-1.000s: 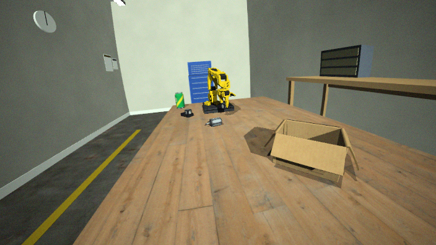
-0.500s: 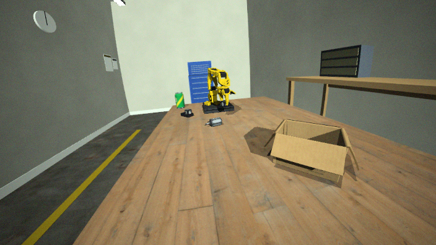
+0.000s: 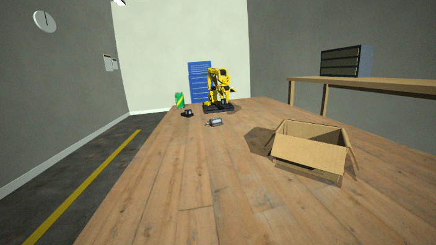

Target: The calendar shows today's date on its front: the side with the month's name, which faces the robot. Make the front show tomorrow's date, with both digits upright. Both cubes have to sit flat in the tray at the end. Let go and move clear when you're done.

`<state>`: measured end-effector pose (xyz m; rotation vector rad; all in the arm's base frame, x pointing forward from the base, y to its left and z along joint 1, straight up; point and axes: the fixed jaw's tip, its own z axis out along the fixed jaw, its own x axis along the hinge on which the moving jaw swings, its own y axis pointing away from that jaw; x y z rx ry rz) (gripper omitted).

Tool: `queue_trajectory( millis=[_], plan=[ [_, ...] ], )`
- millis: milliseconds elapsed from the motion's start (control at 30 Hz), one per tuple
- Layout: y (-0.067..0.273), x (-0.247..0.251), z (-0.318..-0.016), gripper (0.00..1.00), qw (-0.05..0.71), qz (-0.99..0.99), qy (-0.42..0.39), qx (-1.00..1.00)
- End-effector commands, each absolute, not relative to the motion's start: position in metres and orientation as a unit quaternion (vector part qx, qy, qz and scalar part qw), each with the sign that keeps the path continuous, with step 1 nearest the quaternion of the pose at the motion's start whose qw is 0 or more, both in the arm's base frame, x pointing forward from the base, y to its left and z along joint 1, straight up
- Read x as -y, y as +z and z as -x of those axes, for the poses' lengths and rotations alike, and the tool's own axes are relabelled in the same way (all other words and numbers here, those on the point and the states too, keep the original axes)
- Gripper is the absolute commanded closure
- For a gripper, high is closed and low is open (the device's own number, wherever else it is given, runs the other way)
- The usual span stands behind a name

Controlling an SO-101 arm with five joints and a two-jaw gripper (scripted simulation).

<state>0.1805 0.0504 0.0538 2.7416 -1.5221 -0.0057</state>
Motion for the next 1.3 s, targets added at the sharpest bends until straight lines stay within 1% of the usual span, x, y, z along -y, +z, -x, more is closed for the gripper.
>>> queue_trajectory(
  millis=[0,400,533,667,833,900,1100,1267],
  plan=[
    [0.059,-0.051,-0.183,1.0,-0.007,-0.874,0.006,0.487],
    [0.059,-0.051,-0.183,1.0,-0.007,-0.873,0.006,0.487],
    [0.059,-0.044,-0.185,1.0,-0.006,-0.864,0.007,0.504],
    [0.059,-0.024,-0.188,1.0,-0.006,-0.836,0.007,0.548],
    [0.059,0.014,-0.19,1.0,-0.005,-0.778,0.007,0.628],
    [0.059,0.014,-0.19,1.0,-0.005,-0.778,0.007,0.628],
    [0.059,0.057,-0.182,1.0,-0.004,-0.701,0.008,0.713],
    [0.059,0.075,-0.175,1.0,-0.004,-0.665,0.008,0.747]
  ],
)
